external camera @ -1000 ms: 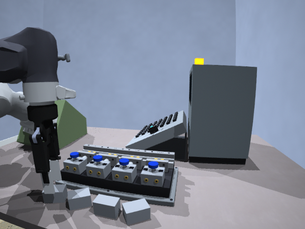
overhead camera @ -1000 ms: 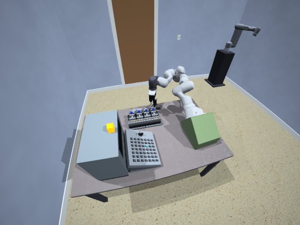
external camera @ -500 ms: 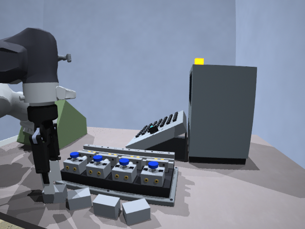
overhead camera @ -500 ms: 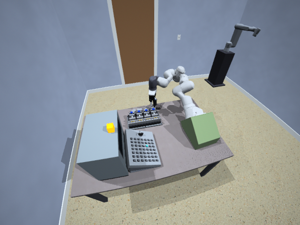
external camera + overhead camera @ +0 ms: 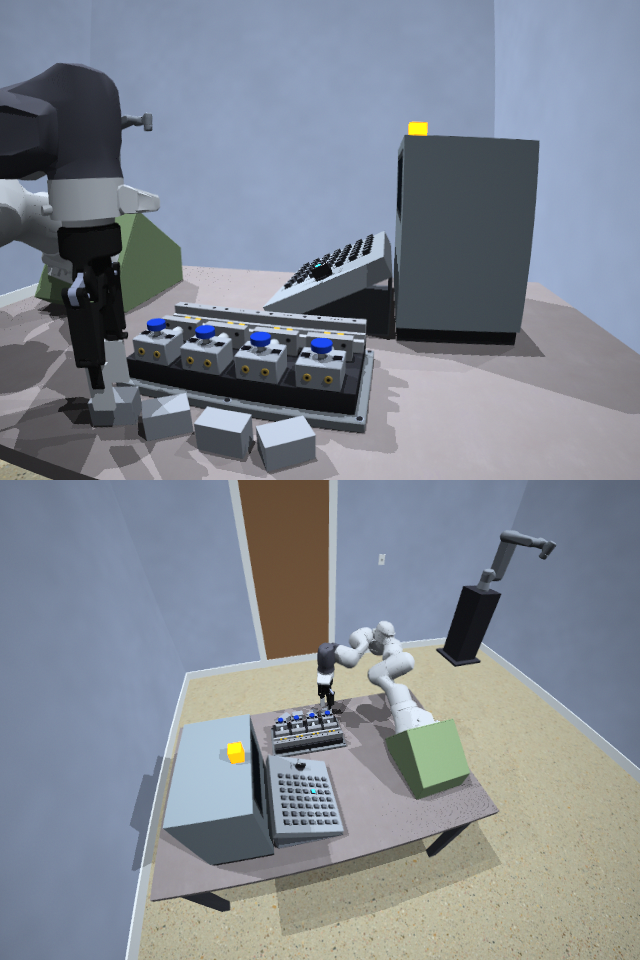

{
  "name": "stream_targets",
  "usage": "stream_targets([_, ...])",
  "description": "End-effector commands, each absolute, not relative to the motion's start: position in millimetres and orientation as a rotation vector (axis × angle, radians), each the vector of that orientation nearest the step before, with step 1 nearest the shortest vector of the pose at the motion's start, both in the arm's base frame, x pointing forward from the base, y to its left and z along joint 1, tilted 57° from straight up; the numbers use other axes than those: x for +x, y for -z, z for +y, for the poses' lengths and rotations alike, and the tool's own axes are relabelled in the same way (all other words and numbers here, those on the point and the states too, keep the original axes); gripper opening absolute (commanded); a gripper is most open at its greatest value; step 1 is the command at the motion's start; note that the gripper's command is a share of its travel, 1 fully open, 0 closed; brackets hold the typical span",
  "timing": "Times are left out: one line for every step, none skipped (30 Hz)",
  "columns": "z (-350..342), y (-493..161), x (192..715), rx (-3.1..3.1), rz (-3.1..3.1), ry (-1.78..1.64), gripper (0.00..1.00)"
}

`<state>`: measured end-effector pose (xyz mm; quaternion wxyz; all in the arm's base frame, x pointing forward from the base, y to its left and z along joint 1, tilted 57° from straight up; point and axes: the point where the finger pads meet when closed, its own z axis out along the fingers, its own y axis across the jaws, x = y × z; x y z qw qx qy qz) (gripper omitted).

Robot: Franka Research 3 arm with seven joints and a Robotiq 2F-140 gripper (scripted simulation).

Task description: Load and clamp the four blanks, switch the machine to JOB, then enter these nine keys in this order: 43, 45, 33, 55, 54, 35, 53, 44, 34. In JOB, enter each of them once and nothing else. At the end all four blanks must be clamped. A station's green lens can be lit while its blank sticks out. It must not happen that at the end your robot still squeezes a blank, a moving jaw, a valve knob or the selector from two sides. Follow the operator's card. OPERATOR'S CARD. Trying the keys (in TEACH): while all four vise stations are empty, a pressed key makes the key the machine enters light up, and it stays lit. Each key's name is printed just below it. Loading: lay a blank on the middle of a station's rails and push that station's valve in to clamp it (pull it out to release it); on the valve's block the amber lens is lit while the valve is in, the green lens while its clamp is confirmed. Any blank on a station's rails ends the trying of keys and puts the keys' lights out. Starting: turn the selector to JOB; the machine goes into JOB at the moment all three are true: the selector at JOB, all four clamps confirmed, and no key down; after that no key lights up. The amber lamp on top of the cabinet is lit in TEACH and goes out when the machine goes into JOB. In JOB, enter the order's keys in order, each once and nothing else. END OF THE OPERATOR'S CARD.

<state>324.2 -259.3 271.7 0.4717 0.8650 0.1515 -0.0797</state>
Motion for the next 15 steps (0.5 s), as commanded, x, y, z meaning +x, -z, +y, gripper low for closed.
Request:
stream_targets([-261.0,-270.2,324.6,2.118,0.378,0.194,0.4])
stream_targets([-261.5,-269.9,324.6,2.118,0.378,0.194,0.4])
stream_targets([-261.9,-269.6,324.7,2.118,0.378,0.194,0.4])
stream_targets([-262.4,-269.3,324.7,2.118,0.378,0.194,0.4])
stream_targets([-262.8,-269.0,324.7,2.118,0.378,0.194,0.4])
stream_targets([-263.3,-268.8,324.7,2.118,0.378,0.194,0.4])
stream_targets([-263.7,-268.5,324.7,2.118,0.378,0.194,0.4])
stream_targets([-264.2,-268.2,324.7,2.118,0.378,0.194,0.4])
stream_targets([-264.6,-267.9,324.7,2.118,0.378,0.194,0.4])
stream_targets([-265.0,-267.7,324.7,2.118,0.378,0.194,0.4])
stream_targets([-265.4,-267.4,324.7,2.118,0.378,0.194,0.4])
stream_targets([-265.4,-267.4,324.7,2.118,0.378,0.194,0.4])
stream_targets([-265.4,-267.4,324.7,2.118,0.378,0.194,0.4])
stream_targets([-265.7,-267.2,324.7,2.118,0.378,0.194,0.4])
stream_targets([-266.1,-267.0,324.7,2.118,0.378,0.194,0.4])
